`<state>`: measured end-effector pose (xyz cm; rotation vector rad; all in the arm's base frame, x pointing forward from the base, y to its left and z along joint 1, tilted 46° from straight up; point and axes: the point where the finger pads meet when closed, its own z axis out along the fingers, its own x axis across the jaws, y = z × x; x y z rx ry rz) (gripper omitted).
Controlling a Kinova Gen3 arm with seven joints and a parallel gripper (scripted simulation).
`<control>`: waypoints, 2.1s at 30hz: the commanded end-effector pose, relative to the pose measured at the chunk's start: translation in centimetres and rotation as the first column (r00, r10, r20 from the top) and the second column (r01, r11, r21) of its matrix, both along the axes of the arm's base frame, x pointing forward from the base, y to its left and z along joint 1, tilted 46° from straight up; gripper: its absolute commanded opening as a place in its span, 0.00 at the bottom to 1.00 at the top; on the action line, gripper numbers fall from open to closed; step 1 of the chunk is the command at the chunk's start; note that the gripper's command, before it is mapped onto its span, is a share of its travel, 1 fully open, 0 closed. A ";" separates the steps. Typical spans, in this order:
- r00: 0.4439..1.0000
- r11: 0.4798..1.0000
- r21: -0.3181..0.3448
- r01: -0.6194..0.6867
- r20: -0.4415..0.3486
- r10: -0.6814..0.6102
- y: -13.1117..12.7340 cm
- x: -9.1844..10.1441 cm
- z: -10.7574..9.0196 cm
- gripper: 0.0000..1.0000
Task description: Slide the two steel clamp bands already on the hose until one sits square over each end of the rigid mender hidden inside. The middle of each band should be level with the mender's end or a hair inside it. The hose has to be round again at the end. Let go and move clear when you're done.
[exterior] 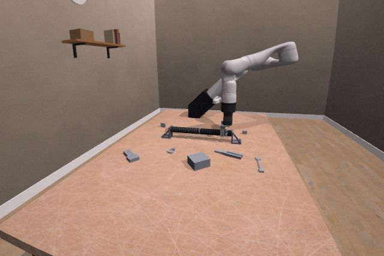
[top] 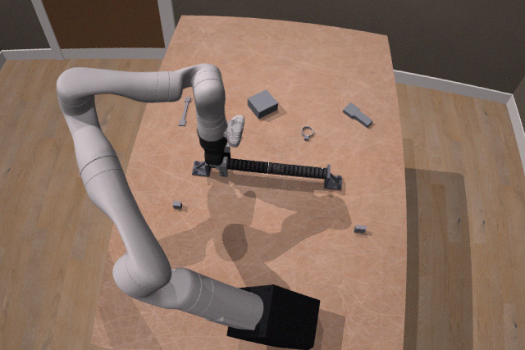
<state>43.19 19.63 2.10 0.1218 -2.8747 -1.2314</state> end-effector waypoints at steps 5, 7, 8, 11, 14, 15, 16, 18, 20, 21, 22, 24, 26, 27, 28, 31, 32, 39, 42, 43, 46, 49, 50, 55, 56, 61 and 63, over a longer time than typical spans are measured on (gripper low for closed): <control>1.000 1.000 -0.001 0.004 0.006 -0.004 -0.1 0.3 0.1 0.75; 1.000 1.000 -0.001 0.004 0.006 -0.004 -0.1 0.3 0.1 0.75; 1.000 1.000 -0.001 0.004 0.006 -0.004 -0.1 0.3 0.1 0.75; 1.000 1.000 -0.001 0.004 0.006 -0.004 -0.1 0.3 0.1 0.75; 1.000 1.000 -0.001 0.004 0.006 -0.004 -0.1 0.3 0.1 0.75; 1.000 1.000 -0.001 0.004 0.006 -0.004 -0.1 0.3 0.1 0.75; 1.000 1.000 -0.001 0.004 0.006 -0.004 -0.1 0.3 0.1 0.75; 1.000 1.000 -0.001 0.004 0.006 -0.004 -0.1 0.3 0.1 0.75; 1.000 1.000 -0.001 0.004 0.006 -0.004 -0.1 0.3 0.1 0.75; 1.000 1.000 -0.001 0.004 0.006 -0.004 -0.1 0.3 0.1 0.75; 1.000 1.000 -0.001 0.004 0.006 -0.004 -0.1 0.3 0.1 0.75; 1.000 1.000 -0.001 0.004 0.006 -0.004 -0.1 0.3 0.1 0.75; 1.000 1.000 -0.001 0.004 0.006 -0.004 -0.1 0.3 0.1 0.75; 1.000 1.000 -0.001 0.004 0.006 -0.004 -0.1 0.3 0.1 0.75; 1.000 1.000 -0.001 0.004 0.006 -0.004 -0.1 0.3 0.1 0.75; 1.000 1.000 -0.001 0.004 0.006 -0.004 -0.1 0.3 0.1 0.75; 1.000 1.000 -0.001 0.004 0.006 -0.004 -0.1 0.3 0.1 0.75; 1.000 1.000 -0.001 0.004 0.006 -0.004 -0.1 0.3 0.1 0.75; 1.000 1.000 -0.001 0.004 0.006 -0.004 -0.1 0.3 0.1 0.75; 1.000 1.000 -0.001 0.004 0.006 -0.004 -0.1 0.3 0.1 0.75; 1.000 1.000 -0.001 0.004 0.006 -0.004 -0.1 0.2 0.1 0.75; 1.000 1.000 -0.001 0.004 0.006 -0.004 -0.1 0.2 0.1 0.75; 1.000 1.000 -0.001 0.004 0.006 -0.004 -0.1 0.2 0.1 0.75; 1.000 1.000 -0.001 0.004 0.006 -0.004 -0.1 0.2 0.0 0.75; 1.000 1.000 -0.001 0.004 0.006 -0.004 -0.1 0.2 0.0 0.75; 1.000 1.000 -0.001 0.004 0.006 -0.004 -0.2 0.2 0.0 0.75; 1.000 1.000 -0.001 0.004 0.006 -0.004 -0.2 0.2 -0.1 0.75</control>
